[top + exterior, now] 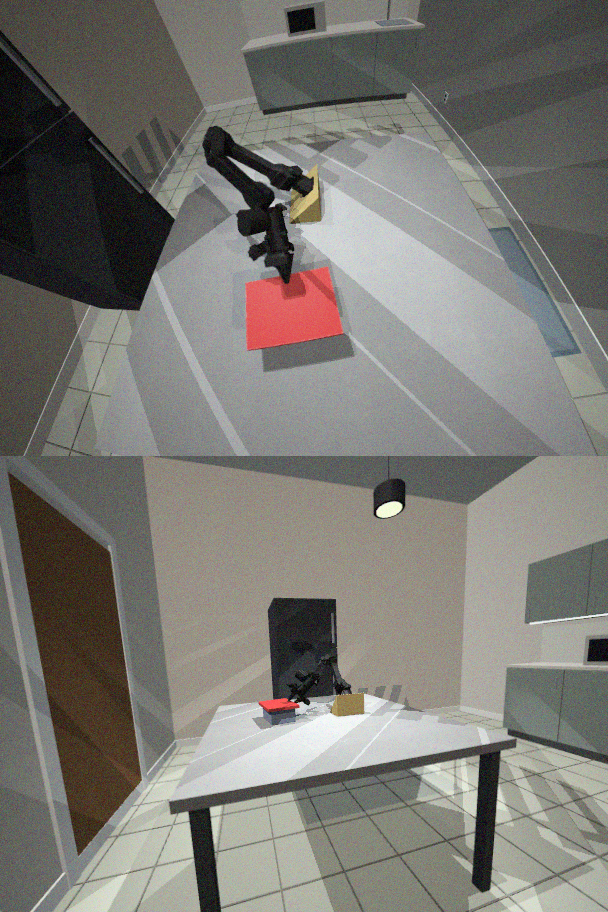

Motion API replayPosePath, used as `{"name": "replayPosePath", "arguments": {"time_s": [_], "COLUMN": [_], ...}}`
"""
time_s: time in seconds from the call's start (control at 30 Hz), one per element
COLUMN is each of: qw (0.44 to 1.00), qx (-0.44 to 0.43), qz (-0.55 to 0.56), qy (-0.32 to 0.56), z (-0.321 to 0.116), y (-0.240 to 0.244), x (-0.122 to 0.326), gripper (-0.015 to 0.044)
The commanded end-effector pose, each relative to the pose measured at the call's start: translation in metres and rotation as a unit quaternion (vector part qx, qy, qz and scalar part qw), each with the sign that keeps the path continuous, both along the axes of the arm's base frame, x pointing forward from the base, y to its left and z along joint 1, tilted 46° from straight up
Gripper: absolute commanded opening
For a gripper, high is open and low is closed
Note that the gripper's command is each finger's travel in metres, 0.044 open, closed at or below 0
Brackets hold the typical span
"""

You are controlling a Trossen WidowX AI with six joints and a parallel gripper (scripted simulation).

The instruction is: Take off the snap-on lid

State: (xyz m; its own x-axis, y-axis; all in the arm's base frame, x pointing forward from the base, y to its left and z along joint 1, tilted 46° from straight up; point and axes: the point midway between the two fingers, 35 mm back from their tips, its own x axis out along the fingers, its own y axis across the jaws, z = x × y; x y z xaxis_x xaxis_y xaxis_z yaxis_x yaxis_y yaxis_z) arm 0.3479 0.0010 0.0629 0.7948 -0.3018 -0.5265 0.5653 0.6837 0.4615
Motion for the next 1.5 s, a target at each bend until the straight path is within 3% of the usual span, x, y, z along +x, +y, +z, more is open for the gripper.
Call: {"name": "replayPosePath", "arguments": {"time_s": [0.0,1.47], "qw": [1.000,1.000], "qx": [-0.001,0.000], "qz": [0.002,0.000], "qy": [0.000,0.000], "z": [0.0003,0.0062], "y": [0.0000,0.0057], "x": [0.0005,-0.0022], "gripper": [0.0004,0.0000]}}
